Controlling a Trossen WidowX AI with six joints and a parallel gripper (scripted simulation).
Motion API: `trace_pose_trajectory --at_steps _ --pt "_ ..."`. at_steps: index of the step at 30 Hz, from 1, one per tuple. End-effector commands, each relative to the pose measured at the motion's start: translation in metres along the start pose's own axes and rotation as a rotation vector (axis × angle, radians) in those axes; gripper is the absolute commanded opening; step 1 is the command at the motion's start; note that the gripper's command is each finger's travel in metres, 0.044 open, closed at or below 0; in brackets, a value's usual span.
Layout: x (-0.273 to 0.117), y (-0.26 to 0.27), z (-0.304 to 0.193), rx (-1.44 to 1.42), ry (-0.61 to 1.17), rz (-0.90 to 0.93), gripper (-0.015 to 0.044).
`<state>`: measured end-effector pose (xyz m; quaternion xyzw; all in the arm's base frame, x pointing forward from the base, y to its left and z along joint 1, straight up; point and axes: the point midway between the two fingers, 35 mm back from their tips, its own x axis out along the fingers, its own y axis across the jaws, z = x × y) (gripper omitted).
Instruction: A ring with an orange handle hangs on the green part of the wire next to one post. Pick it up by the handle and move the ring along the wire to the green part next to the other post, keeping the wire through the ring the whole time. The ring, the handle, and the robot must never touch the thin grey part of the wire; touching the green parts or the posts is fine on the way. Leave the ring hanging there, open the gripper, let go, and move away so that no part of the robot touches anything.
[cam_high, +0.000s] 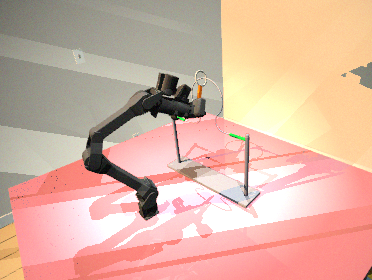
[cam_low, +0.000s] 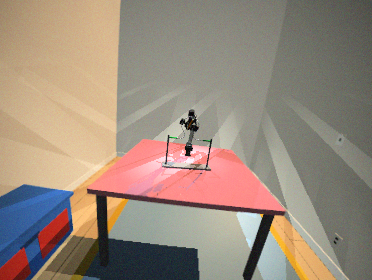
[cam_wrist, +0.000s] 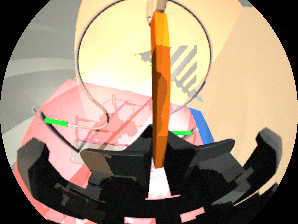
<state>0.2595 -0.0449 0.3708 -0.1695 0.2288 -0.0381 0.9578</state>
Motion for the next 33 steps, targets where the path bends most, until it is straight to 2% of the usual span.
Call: trace_pose_trajectory --at_steps 1,33 --pt "0.000 -0.002 0.000 -0.040 -0.007 -0.025 -0.0150" --pt "0.000 -0.015 0.003 -0.392 -0.054 -0.228 -0.0150"
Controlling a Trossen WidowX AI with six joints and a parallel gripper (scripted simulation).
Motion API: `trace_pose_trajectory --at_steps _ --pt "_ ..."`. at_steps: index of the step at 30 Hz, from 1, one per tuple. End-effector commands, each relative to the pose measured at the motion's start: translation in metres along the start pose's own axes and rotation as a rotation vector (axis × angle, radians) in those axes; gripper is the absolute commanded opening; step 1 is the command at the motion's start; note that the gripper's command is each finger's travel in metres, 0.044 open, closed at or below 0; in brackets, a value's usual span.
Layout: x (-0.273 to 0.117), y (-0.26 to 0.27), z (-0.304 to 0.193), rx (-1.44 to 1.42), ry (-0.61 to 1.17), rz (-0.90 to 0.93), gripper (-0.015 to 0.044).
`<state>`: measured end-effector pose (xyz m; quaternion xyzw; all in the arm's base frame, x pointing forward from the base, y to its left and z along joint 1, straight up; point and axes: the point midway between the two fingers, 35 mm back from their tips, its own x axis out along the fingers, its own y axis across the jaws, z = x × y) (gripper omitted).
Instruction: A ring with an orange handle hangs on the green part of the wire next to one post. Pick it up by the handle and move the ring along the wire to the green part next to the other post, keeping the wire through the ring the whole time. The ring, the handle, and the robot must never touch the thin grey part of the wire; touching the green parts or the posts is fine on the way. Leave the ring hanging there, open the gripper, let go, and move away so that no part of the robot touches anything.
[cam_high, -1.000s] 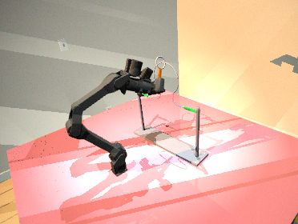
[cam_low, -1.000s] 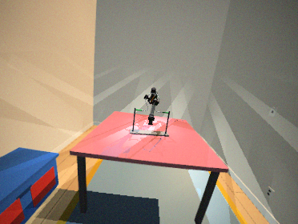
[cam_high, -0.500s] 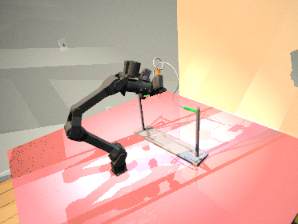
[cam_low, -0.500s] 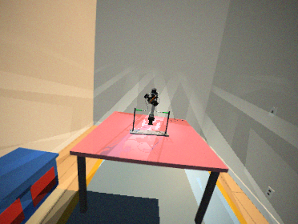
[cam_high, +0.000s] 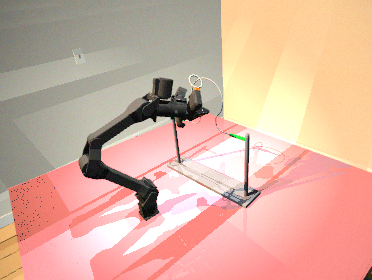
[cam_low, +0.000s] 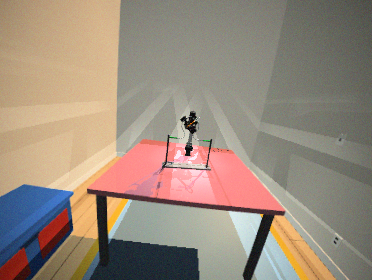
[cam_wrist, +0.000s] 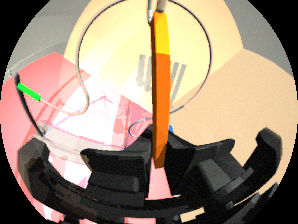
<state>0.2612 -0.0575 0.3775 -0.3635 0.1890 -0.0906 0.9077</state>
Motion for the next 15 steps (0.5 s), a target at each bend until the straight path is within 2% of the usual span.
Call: trace_pose_trajectory --at_steps 1,15 --pt "-0.0002 -0.0017 -0.0003 -0.039 -0.005 -0.025 -0.0150" --pt "0.0002 -0.0078 0.0003 -0.194 -0.025 -0.114 -0.0150"
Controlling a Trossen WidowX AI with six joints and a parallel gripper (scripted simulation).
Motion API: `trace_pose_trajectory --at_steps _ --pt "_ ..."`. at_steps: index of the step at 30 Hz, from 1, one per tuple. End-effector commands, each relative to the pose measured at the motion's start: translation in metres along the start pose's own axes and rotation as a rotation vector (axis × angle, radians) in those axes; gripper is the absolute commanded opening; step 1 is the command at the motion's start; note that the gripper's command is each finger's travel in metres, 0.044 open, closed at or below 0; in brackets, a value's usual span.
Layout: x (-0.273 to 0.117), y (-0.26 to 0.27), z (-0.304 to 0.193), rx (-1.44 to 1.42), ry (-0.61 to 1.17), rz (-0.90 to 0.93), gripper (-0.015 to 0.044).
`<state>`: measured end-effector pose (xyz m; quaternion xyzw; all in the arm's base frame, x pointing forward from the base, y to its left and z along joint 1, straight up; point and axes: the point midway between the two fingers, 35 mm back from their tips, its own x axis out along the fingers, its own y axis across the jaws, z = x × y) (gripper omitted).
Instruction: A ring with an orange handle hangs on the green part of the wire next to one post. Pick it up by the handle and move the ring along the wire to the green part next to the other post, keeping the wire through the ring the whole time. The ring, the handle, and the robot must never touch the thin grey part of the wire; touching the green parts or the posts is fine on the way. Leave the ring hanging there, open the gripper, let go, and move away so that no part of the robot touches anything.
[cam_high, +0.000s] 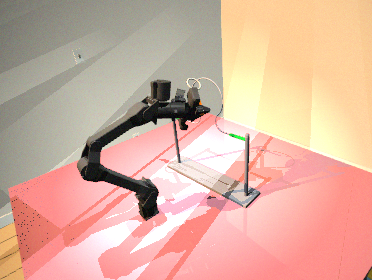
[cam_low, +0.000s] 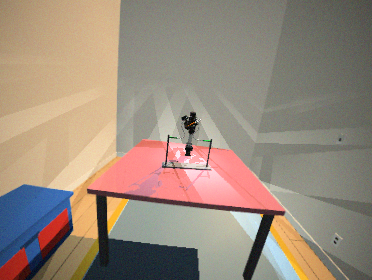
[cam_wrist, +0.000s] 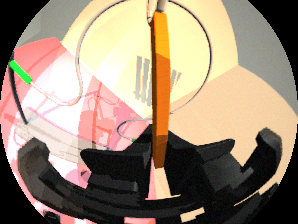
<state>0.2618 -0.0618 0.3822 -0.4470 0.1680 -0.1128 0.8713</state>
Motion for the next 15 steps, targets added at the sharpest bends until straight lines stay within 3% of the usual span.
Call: trace_pose_trajectory --at_steps 1,15 --pt "-0.0003 -0.0018 -0.0006 -0.039 -0.003 -0.026 -0.0150" --pt "0.0001 -0.0079 0.0000 -0.193 -0.023 -0.114 -0.0150"
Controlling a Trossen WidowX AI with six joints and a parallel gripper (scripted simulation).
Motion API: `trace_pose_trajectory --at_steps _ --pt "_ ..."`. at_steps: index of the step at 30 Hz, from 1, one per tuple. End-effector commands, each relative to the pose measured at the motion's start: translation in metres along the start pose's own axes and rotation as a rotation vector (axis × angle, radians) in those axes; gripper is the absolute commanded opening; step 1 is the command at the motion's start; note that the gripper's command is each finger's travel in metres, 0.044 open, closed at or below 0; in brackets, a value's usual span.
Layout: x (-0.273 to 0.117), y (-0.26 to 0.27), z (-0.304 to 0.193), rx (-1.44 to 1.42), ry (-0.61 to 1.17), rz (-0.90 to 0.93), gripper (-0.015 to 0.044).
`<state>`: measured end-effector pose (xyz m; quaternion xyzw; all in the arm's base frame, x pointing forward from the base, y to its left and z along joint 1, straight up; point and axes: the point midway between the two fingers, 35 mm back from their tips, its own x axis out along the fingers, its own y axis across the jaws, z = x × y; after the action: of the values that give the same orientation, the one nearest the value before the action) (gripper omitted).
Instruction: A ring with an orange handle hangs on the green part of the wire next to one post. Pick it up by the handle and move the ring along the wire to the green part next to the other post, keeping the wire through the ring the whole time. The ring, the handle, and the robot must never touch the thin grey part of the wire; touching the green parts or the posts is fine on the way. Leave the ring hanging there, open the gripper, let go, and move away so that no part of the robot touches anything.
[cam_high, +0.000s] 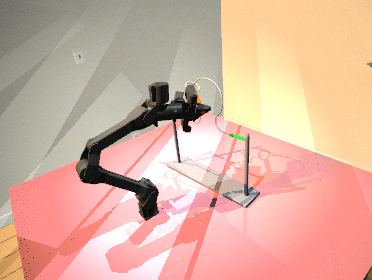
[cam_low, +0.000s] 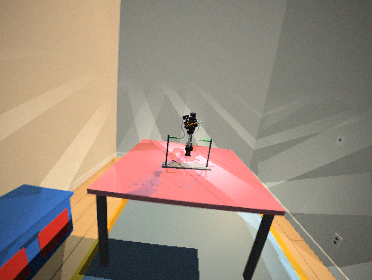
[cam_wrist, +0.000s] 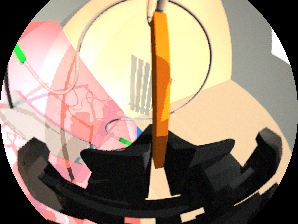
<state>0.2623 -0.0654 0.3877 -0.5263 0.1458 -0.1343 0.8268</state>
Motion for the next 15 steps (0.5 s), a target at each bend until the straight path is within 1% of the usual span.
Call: trace_pose_trajectory --at_steps 1,15 --pt "-0.0003 -0.0018 -0.0008 -0.039 -0.002 -0.026 -0.0150" --pt "0.0001 -0.0079 -0.0001 -0.193 -0.021 -0.113 -0.0150"
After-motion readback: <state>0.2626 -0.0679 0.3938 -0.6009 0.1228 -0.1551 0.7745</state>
